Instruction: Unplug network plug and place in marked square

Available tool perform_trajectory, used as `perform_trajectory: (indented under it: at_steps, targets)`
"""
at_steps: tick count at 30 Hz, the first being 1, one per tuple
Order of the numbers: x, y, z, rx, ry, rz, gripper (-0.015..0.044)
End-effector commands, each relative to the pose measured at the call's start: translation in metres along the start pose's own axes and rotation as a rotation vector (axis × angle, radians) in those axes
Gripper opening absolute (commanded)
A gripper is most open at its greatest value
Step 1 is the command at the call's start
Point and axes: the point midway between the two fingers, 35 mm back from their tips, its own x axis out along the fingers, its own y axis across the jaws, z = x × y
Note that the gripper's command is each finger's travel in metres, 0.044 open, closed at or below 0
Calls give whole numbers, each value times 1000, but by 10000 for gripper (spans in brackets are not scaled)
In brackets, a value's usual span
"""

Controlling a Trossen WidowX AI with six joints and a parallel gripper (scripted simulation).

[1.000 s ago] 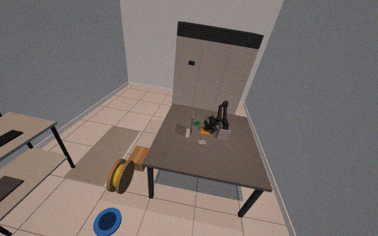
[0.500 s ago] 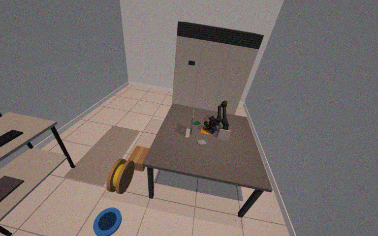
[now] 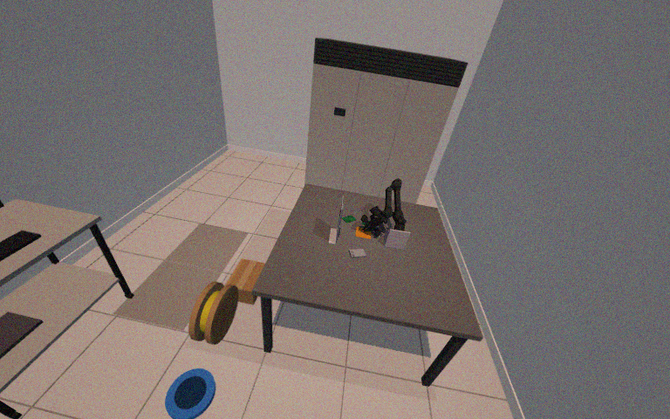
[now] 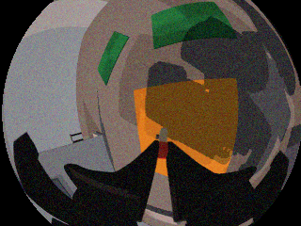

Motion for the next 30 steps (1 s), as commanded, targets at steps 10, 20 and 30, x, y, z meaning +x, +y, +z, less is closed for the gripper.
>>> perform_trajectory:
  at_steps: [10, 20, 30]
  targets:
    - [0, 0, 0, 1, 0, 0, 156]
    - [-5, 0, -1, 1, 2, -3, 156]
    - [-11, 0, -2, 0, 4, -5, 156]
